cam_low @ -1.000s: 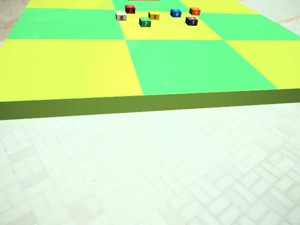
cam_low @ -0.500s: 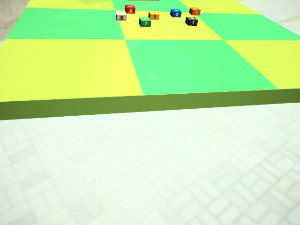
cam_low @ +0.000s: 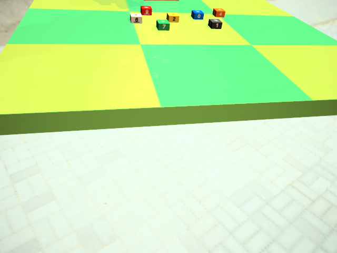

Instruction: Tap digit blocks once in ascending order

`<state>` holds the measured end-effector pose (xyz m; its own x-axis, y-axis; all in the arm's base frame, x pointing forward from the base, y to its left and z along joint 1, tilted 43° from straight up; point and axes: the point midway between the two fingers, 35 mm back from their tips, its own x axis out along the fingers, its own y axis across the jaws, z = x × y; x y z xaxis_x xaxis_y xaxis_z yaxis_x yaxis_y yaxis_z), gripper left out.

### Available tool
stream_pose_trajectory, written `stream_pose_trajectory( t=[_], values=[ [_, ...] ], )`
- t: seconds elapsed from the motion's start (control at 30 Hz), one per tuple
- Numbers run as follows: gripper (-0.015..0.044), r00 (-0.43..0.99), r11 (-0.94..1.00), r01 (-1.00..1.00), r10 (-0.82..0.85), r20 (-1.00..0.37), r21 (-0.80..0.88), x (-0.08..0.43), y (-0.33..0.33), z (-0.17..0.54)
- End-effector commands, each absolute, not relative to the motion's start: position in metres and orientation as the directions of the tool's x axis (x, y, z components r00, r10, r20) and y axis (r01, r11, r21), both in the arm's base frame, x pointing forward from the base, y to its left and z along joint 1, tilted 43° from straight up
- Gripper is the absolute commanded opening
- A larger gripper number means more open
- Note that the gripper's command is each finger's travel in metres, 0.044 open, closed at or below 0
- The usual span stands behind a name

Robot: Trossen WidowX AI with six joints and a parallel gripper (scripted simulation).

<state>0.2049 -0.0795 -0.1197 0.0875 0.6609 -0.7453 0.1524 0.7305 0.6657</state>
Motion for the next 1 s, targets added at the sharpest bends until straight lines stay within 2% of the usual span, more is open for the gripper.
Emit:
stream_pose_trajectory(
  t=[0.0, 0.97],
  values=[
    [0.0020, 0.078, 0.720, 0.160, 0.672, -0.736, 0.675, 0.200, -0.061, -0.132],
    [0.0020, 0.081, 0.722, 0.159, 0.670, -0.738, 0.673, 0.203, -0.045, -0.152]
  ],
)
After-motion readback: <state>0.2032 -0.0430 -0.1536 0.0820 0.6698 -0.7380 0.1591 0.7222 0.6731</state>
